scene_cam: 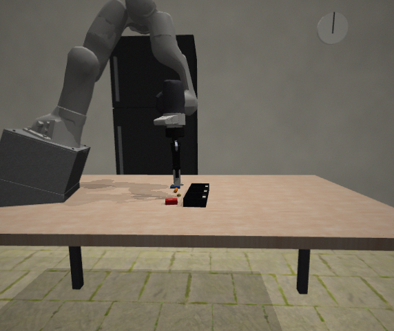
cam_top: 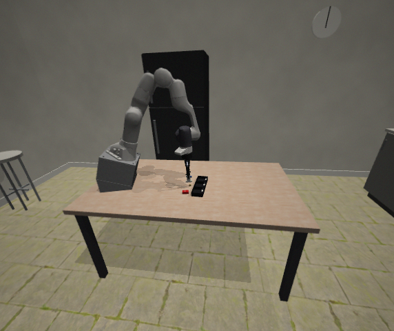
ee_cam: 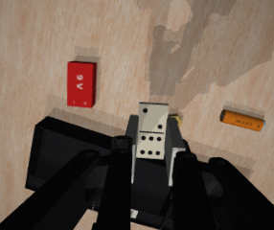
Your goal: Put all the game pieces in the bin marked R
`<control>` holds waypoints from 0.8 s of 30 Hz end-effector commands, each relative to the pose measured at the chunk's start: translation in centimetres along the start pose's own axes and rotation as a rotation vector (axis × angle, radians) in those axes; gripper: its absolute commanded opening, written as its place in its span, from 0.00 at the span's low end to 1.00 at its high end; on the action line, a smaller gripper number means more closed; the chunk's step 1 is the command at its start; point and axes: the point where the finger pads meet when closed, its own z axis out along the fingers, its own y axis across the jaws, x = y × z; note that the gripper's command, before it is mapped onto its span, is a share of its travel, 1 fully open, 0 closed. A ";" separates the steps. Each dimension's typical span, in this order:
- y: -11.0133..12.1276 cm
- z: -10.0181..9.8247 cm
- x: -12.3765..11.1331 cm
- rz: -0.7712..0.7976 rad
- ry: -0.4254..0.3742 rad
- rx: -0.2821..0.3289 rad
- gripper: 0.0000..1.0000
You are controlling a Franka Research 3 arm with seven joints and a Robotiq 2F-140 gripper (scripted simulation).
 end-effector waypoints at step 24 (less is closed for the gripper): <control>-0.8 0.3 -7.8 -0.582 0.000 0.004 0.13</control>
